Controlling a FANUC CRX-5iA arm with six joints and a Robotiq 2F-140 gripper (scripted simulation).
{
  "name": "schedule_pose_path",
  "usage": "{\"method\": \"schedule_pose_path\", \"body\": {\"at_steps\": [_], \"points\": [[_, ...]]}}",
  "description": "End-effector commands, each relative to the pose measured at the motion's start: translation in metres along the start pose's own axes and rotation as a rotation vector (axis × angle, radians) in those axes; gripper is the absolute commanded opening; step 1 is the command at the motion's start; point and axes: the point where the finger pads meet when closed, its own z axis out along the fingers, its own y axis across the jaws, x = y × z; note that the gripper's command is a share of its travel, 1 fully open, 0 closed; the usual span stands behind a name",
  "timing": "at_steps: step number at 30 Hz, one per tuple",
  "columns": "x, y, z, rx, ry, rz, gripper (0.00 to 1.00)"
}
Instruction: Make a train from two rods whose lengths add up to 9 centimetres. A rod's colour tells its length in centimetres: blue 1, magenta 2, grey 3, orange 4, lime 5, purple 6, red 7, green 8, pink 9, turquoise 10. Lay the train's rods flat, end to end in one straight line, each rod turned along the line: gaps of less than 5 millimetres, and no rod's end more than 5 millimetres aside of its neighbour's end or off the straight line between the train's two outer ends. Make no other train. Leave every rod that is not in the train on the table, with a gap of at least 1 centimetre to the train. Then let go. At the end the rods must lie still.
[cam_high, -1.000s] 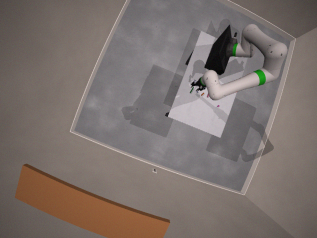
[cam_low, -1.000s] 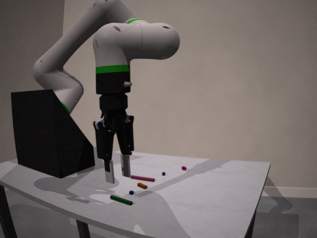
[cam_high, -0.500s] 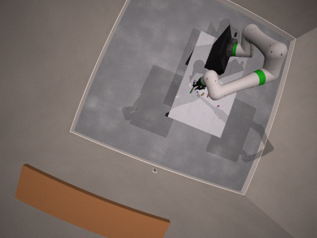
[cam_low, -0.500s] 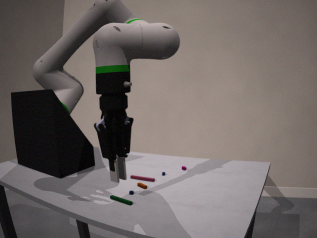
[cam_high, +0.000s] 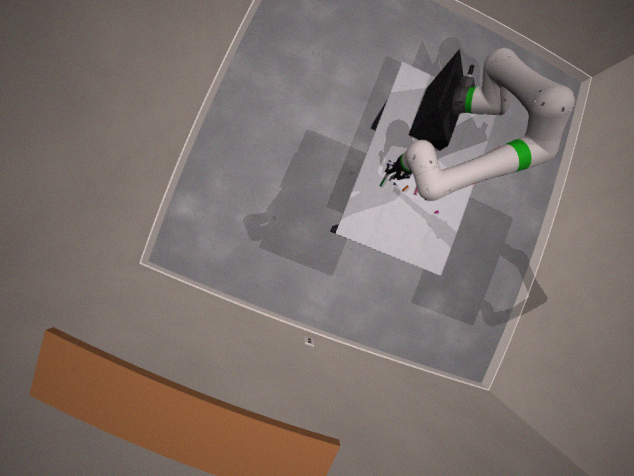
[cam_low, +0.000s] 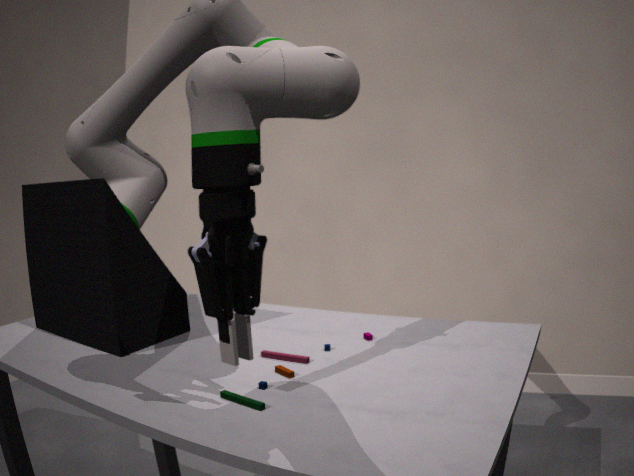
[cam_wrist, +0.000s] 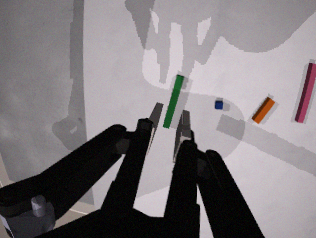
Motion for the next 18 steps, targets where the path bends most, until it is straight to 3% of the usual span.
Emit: {"method": "schedule_pose_path", "body": {"at_steps": [1, 18], "points": [[0.000, 0.000, 0.000, 0.000, 0.000, 0.000, 0.15], [0.000, 0.000, 0.015, 0.000, 0.000, 0.000, 0.15]]}}
